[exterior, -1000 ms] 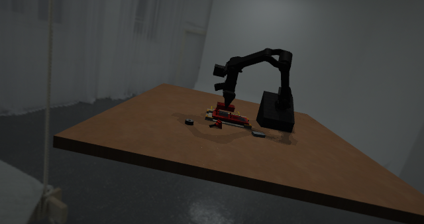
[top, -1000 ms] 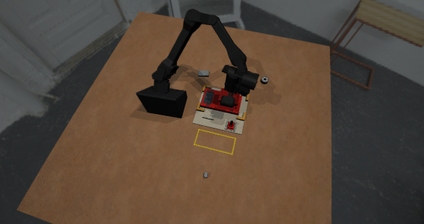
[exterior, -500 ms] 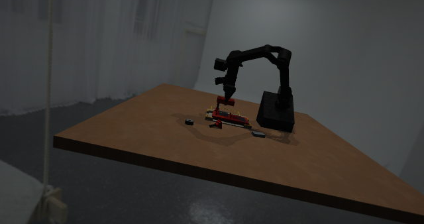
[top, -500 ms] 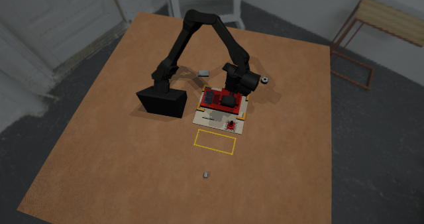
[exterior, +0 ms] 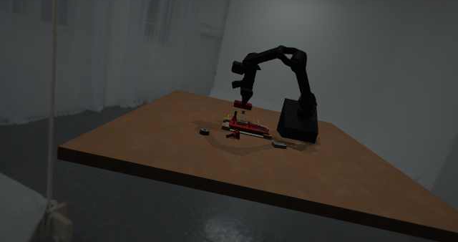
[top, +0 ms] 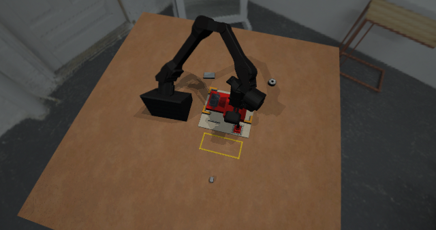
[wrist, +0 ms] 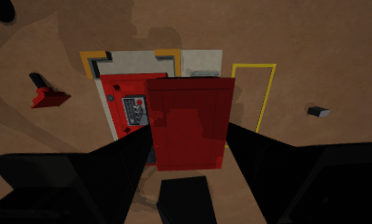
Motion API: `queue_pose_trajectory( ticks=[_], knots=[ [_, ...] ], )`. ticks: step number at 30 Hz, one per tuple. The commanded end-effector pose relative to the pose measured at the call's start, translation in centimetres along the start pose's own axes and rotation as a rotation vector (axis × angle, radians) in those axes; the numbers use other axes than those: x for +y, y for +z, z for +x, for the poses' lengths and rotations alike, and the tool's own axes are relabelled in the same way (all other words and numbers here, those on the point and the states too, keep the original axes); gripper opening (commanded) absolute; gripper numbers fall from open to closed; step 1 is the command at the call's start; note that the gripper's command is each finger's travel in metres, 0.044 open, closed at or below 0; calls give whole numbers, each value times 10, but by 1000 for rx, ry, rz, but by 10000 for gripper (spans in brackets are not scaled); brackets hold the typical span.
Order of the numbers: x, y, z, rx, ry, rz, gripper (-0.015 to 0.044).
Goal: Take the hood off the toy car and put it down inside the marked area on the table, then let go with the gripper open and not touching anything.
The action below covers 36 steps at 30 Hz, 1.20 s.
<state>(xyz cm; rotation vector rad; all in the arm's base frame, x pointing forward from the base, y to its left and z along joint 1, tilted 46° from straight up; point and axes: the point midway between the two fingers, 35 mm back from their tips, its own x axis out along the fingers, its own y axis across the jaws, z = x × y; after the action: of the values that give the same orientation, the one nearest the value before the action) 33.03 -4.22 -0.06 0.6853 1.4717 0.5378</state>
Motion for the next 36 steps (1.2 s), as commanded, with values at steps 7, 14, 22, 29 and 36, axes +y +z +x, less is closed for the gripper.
queue_pose_trajectory(
  ticks=[7,14,22,29,36],
  knots=[
    [-45,-4,-2,2,-9,-1,0],
    [-75,-10,-3,3,-8,-3,0],
    [-110,-21,-2,4,-2,-7,0],
    [-132,-30,0,5,5,-11,0],
    [-133,-29,3,5,5,-11,0]
  ],
)
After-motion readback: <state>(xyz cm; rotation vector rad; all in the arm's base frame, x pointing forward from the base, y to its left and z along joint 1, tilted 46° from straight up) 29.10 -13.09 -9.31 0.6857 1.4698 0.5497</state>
